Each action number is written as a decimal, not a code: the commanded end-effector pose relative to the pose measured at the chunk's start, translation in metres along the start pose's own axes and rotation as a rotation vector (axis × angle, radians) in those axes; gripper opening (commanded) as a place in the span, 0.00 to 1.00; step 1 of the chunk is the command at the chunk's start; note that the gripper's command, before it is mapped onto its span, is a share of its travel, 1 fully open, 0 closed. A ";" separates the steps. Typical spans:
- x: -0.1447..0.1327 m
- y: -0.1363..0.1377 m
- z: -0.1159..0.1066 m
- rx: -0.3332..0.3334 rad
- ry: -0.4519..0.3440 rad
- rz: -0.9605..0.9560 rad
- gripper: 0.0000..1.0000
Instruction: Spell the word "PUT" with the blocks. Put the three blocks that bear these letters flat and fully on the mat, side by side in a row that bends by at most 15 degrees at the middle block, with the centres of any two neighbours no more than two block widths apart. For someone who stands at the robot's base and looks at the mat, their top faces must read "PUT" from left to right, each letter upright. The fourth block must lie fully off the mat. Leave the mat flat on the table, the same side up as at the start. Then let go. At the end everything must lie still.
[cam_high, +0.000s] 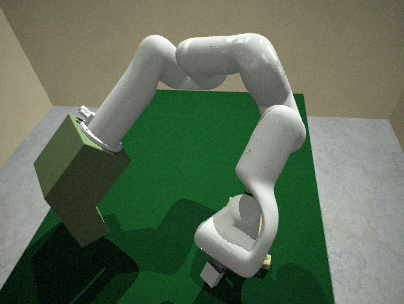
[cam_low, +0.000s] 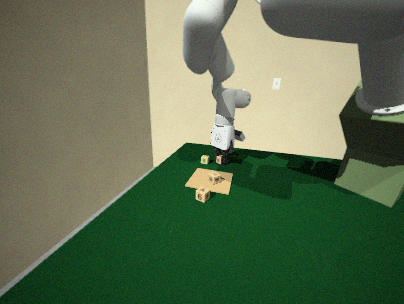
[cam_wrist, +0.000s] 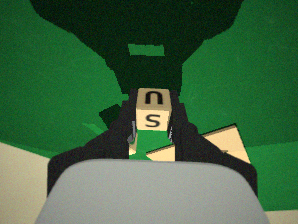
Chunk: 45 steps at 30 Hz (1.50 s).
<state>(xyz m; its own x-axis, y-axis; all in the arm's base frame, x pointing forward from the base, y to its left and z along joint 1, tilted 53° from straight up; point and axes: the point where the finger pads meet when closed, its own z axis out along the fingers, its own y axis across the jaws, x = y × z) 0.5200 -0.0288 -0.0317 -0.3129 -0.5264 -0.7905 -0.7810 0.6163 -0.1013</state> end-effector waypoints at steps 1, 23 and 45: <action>0.000 -0.001 -0.001 0.002 0.000 0.000 0.27; 0.000 -0.001 -0.095 0.002 0.000 0.000 0.27; 0.000 -0.001 -0.099 0.002 0.000 -0.085 0.27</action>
<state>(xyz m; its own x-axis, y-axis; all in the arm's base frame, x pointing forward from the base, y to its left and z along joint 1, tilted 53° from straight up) 0.4660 -0.0869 0.0283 -0.2971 -0.5386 -0.7884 -0.7874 0.6052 -0.1167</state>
